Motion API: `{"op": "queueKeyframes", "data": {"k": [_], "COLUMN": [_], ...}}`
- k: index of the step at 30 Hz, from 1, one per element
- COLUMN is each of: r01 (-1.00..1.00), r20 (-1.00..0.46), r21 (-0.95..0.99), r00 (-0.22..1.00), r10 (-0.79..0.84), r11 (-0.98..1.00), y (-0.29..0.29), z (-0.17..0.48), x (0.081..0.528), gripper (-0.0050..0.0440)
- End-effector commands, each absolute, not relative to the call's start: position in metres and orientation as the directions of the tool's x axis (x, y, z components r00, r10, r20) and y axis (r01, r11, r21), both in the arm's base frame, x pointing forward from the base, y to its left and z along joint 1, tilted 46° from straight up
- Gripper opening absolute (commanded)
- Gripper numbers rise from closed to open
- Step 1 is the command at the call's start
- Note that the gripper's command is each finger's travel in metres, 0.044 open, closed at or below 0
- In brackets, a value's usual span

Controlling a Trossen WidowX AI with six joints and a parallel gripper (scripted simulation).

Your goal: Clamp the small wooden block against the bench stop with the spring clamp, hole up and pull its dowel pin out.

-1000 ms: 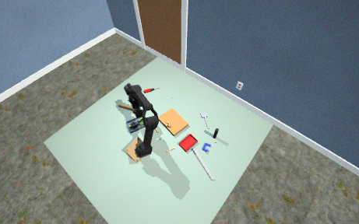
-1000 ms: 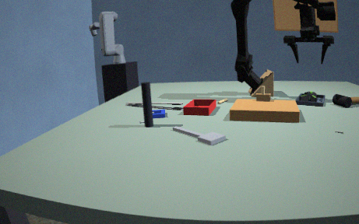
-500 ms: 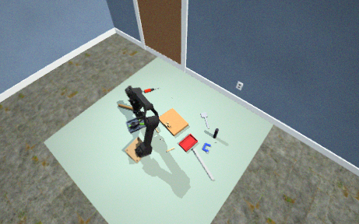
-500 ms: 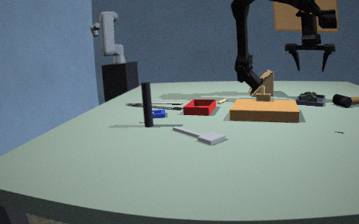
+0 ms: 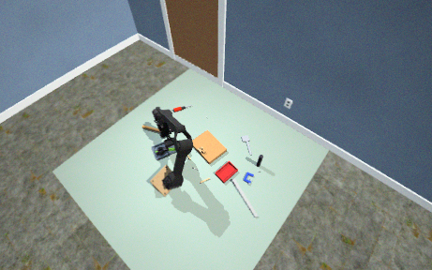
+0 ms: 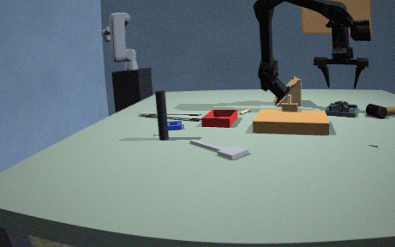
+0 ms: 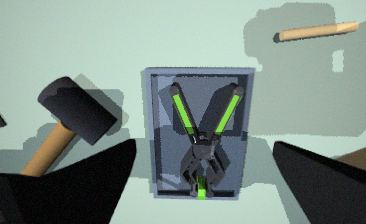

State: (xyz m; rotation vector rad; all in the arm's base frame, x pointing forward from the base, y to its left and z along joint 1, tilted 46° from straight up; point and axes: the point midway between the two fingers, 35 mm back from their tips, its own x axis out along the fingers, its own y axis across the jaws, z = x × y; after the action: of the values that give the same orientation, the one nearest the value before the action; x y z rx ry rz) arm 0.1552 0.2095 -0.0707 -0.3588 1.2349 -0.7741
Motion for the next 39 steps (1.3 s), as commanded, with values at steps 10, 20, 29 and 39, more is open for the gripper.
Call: {"op": "queueKeyframes", "data": {"k": [10,20,29,39], "r01": [0.329,0.329,0.329,0.329], "r20": [-0.696,-0.697,-0.697,-0.696], "r21": [-0.645,-0.645,-0.645,-0.645], "r00": [0.118,0.118,0.118,0.118], "r10": [-0.708,-0.708,-0.708,-0.708], "r11": [0.69,0.69,0.69,0.69], "y": [0.192,0.174,0.167,0.157], "z": [-0.081,-0.1,-0.106,-0.115], "x": [0.155,0.159,0.159,0.161], "gripper": [0.044,0.044,0.044,0.044]}}
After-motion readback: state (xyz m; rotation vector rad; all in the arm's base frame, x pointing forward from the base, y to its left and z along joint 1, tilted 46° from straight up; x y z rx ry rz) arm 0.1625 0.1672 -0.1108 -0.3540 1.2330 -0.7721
